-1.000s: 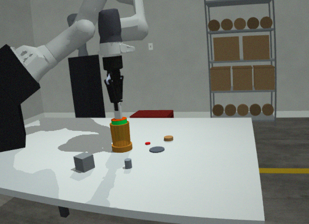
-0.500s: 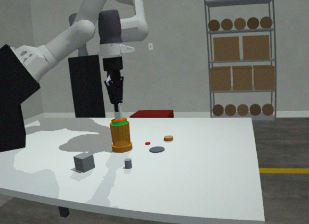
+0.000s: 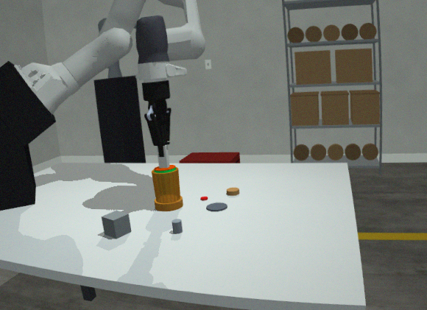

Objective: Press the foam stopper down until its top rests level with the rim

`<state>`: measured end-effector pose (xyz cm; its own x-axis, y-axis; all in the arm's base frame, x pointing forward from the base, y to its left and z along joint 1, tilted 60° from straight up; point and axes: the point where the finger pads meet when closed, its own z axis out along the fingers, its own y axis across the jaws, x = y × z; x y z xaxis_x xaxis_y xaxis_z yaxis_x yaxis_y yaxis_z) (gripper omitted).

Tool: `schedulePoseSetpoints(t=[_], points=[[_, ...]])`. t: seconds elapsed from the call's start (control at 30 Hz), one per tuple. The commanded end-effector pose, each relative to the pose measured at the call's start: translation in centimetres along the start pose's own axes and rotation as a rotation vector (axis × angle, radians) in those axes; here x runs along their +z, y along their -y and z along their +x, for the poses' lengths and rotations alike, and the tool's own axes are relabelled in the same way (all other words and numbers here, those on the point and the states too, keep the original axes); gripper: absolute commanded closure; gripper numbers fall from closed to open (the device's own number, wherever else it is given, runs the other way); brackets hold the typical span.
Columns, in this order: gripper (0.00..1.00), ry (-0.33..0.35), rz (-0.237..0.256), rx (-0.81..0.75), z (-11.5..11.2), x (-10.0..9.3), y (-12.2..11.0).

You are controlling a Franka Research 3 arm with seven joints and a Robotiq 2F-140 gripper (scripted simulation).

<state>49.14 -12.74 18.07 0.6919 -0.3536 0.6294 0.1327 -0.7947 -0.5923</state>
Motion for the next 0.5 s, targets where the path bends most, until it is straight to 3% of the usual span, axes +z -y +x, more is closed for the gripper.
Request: schedulePoseSetpoints(t=[0.0,0.47], points=[[1.00,0.002,-0.002,-0.010,-0.15,0.29,0.04],[1.00,0.002,-0.002,-0.010,-0.22,0.85,0.15]])
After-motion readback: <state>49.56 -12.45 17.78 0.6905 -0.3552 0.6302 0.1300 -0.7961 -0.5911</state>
